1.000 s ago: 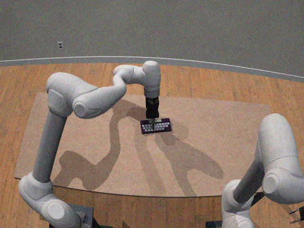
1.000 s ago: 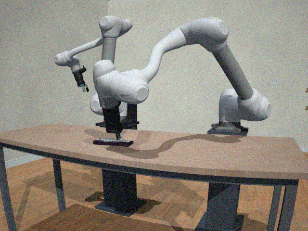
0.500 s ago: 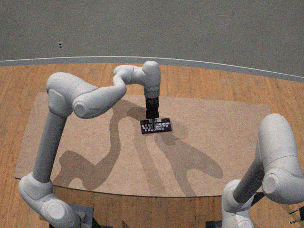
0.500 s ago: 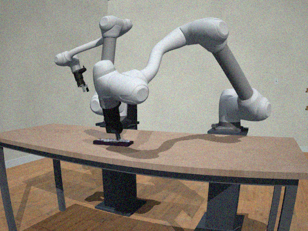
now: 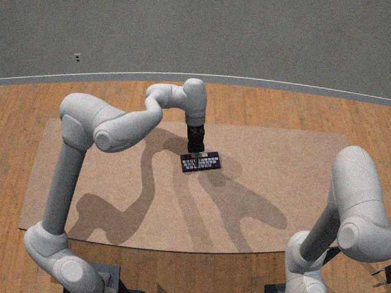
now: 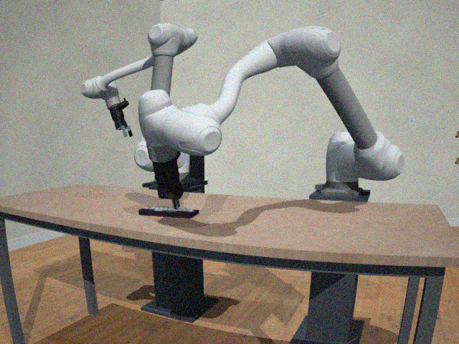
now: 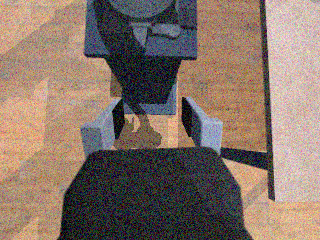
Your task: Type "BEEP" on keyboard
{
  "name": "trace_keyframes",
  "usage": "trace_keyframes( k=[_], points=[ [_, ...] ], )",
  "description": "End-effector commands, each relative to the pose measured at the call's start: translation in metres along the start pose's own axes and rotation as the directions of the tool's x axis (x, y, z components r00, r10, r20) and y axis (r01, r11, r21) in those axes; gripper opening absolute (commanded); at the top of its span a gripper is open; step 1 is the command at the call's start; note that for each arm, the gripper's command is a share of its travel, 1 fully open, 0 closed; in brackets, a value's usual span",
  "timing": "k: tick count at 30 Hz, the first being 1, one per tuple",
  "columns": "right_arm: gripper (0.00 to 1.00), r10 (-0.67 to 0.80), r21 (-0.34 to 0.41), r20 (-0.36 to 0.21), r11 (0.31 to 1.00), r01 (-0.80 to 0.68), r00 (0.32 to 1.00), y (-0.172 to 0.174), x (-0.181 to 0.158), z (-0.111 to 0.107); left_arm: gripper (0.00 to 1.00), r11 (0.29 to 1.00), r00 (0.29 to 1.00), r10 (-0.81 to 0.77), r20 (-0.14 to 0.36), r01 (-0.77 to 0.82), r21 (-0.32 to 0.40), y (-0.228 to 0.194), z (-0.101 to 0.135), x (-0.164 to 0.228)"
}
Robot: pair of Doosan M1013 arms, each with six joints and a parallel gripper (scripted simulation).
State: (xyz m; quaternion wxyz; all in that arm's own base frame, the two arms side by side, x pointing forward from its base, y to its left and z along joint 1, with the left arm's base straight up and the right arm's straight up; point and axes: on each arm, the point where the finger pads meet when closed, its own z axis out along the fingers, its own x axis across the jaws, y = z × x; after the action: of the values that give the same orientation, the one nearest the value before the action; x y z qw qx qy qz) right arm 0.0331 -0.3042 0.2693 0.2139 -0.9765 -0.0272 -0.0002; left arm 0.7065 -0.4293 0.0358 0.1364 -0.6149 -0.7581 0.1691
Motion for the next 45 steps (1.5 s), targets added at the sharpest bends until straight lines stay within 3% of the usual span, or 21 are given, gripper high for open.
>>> trace_keyframes(
  k=[1, 30, 45],
  points=[
    [1.0, -0.005, 0.005, -0.009, 1.0, 0.005, 1.0, -0.002, 0.002, 0.001, 0.0, 1.0, 1.0, 0.0, -0.002, 0.0, -0.006, -0.002, -0.011, 0.001],
    [1.0, -0.005, 0.005, -0.009, 1.0, 0.005, 1.0, -0.002, 0.002, 0.001, 0.0, 1.0, 1.0, 0.0, -0.003, 0.0, -0.006, -0.013, -0.033, 0.002],
    [1.0, -0.005, 0.005, -0.009, 1.0, 0.005, 1.0, -0.002, 0.002, 0.001, 0.0, 1.0, 1.0, 0.0, -0.003, 0.0, -0.006, -0.013, -0.033, 0.002]
  ],
)
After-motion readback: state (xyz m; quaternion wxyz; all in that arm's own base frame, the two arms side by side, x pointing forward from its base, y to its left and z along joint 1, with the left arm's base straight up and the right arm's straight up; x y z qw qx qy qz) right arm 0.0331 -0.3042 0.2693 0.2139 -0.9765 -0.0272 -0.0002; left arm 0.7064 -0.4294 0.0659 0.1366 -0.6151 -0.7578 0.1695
